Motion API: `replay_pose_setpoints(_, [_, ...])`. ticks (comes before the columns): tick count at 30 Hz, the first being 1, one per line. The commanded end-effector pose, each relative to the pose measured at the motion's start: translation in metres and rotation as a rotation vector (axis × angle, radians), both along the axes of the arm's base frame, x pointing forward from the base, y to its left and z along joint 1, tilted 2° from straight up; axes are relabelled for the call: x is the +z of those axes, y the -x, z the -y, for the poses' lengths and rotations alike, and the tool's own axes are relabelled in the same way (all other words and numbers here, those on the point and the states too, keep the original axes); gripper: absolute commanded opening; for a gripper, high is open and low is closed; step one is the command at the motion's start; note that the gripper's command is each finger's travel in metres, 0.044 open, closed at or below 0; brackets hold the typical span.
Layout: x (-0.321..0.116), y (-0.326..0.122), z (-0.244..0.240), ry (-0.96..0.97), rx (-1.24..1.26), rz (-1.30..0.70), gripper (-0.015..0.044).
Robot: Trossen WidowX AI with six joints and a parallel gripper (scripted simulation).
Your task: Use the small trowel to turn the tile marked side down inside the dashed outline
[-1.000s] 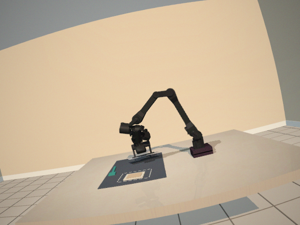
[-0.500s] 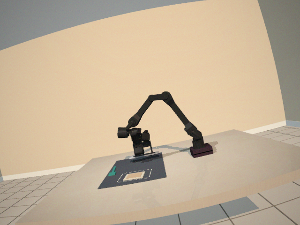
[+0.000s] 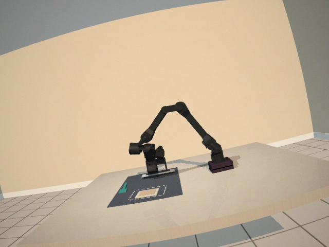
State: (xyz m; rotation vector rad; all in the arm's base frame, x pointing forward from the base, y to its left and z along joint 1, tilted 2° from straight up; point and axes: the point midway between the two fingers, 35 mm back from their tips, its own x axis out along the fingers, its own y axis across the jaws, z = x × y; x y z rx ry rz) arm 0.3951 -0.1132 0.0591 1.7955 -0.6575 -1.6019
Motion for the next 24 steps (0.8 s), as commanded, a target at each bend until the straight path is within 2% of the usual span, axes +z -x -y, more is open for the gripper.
replay_pose_setpoints(1, [-0.005,0.000,0.001,0.009,-0.003,0.003,0.0000])
replay_pose_setpoints(9, [-0.015,0.000,0.000,0.008,-0.003,0.003,0.0000])
replay_pose_setpoints(20, [-0.015,0.000,0.000,0.008,-0.003,0.003,0.0289])
replay_pose_setpoints(24, [-0.015,0.000,0.000,0.008,-0.003,0.003,0.0300])
